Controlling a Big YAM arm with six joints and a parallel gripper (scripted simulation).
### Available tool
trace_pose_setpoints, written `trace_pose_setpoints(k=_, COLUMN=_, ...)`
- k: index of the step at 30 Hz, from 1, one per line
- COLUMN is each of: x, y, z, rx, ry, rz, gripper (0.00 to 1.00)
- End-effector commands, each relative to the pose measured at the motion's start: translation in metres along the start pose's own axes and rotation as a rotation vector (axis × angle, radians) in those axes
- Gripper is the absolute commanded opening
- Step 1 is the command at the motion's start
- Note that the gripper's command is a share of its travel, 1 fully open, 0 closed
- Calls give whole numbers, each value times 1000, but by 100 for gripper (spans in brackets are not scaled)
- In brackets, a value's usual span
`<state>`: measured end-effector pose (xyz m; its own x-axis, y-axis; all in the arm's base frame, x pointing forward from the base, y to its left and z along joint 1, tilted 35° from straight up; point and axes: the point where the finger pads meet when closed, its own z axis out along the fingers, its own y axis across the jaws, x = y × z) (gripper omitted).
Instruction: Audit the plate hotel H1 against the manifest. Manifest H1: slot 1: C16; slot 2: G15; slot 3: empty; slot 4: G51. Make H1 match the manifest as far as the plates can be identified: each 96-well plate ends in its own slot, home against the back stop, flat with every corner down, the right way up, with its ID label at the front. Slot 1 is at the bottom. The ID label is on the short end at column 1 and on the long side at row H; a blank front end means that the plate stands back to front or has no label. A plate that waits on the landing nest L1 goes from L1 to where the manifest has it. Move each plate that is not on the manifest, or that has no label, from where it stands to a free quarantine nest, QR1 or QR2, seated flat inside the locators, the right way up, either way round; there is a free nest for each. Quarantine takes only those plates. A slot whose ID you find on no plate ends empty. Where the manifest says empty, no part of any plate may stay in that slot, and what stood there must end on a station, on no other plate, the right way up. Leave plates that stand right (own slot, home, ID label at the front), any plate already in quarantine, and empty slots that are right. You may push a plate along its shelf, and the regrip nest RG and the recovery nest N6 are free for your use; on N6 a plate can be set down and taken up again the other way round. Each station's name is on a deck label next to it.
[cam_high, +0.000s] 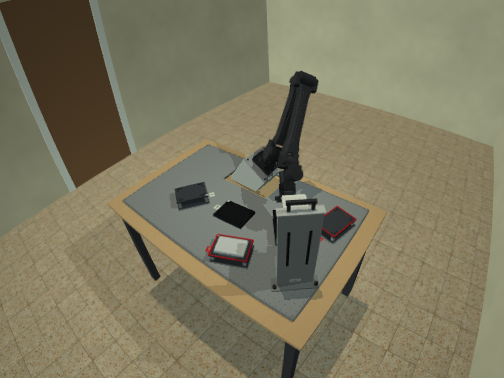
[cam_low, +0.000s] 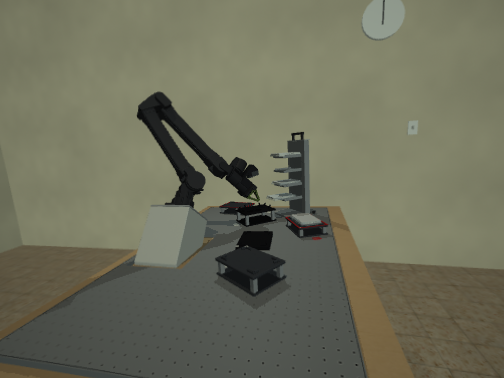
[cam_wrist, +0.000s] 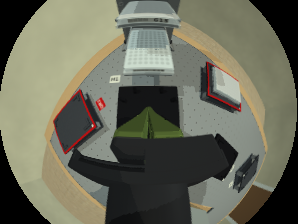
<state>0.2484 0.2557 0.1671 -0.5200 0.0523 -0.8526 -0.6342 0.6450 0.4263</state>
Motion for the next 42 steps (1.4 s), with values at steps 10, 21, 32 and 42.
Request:
trace_pose_setpoints(k=10, x=-29, y=11, z=8, rx=-26, ry=-49, rz=-12, gripper=0)
trace_pose_setpoints(k=21, x=-35, y=6, z=12, rx=-15, ry=-54, rz=-12, gripper=0)
trace_pose_setpoints(k=32, x=-40, y=5, z=17, rx=-13, ry=-55, rz=-15, gripper=0)
trace_pose_setpoints(k=42, x=-44, y=5, z=21, rx=-12, ry=-55, rz=-15, gripper=0)
